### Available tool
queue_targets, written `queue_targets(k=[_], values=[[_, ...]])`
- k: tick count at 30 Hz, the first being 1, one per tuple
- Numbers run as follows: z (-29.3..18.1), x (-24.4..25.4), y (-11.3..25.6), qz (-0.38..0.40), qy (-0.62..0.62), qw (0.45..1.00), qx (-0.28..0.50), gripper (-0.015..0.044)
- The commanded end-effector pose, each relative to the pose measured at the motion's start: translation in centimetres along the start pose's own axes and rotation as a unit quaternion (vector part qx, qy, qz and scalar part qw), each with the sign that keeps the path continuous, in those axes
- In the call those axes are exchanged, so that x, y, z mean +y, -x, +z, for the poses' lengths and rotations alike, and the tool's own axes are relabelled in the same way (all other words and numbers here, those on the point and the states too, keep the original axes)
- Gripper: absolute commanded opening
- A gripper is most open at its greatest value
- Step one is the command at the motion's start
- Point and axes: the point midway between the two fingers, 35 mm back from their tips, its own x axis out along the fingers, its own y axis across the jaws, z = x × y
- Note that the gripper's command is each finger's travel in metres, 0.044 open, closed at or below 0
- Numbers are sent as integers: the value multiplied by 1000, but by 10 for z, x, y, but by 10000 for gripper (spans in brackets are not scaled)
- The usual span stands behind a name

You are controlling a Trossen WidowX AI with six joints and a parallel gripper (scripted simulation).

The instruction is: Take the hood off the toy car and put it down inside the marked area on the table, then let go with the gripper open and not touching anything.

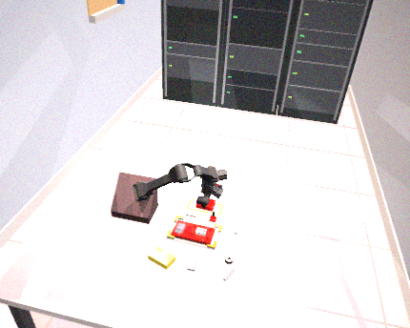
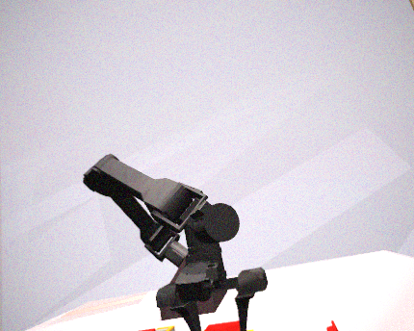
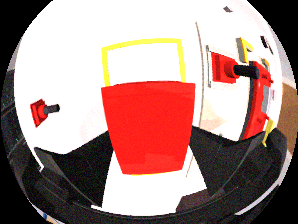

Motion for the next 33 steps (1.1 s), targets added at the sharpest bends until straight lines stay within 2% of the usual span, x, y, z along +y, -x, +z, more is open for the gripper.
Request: queue_targets(k=[1,13,29,30,33], values=[[-1,-1,-3,-2,4,1000,1,0],[-2,-1,-8,-3,4,1000,1,0],[0,0,-6,0,0,1000,0,420],[0,0,-5,0,0,1000,0,440],[1,1,10,0,0,1000,1,440]])
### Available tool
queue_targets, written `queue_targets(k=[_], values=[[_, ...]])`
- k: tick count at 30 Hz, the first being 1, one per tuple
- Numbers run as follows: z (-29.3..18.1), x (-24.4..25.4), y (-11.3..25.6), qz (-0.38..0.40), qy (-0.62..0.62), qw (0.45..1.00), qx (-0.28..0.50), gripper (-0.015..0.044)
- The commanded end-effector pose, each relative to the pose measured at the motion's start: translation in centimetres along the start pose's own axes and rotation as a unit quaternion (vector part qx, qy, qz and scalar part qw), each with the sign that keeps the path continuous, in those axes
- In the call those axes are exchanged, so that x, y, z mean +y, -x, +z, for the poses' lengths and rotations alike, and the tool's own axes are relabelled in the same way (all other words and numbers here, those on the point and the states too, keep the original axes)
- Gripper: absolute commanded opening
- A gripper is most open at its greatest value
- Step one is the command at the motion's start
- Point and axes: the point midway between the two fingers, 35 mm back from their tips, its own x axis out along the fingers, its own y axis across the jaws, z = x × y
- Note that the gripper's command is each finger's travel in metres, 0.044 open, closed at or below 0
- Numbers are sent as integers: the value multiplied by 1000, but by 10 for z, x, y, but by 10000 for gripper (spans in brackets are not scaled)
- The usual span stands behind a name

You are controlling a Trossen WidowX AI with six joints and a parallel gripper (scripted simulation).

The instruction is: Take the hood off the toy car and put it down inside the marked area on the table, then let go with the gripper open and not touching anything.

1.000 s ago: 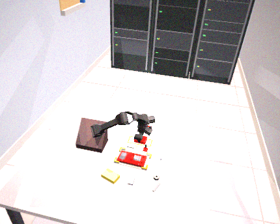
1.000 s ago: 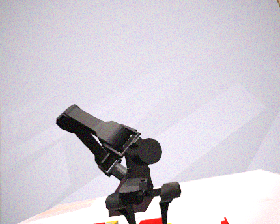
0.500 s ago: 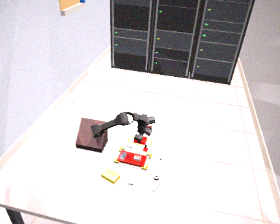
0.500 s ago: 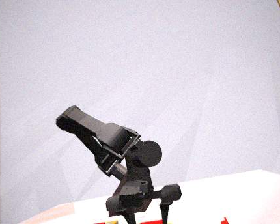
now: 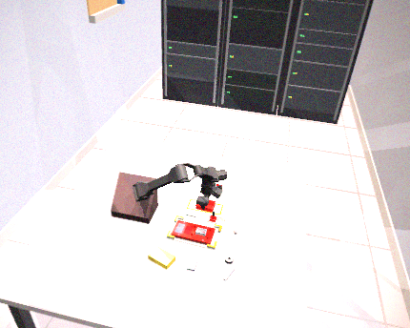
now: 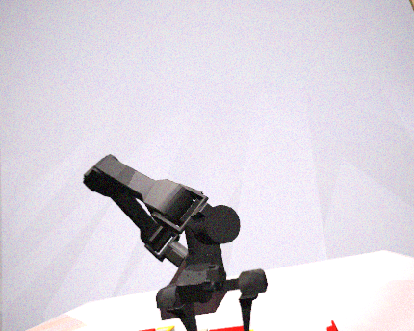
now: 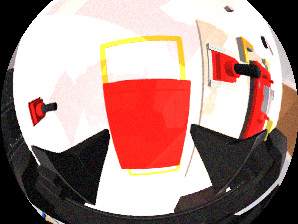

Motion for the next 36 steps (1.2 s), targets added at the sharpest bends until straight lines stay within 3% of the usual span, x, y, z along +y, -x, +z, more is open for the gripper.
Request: queue_targets(k=[1,7,36], values=[[4,3,20,4,-5,1000,-2,440],[2,2,70,1,-5,1000,1,440],[2,2,70,1,-5,1000,1,440]])
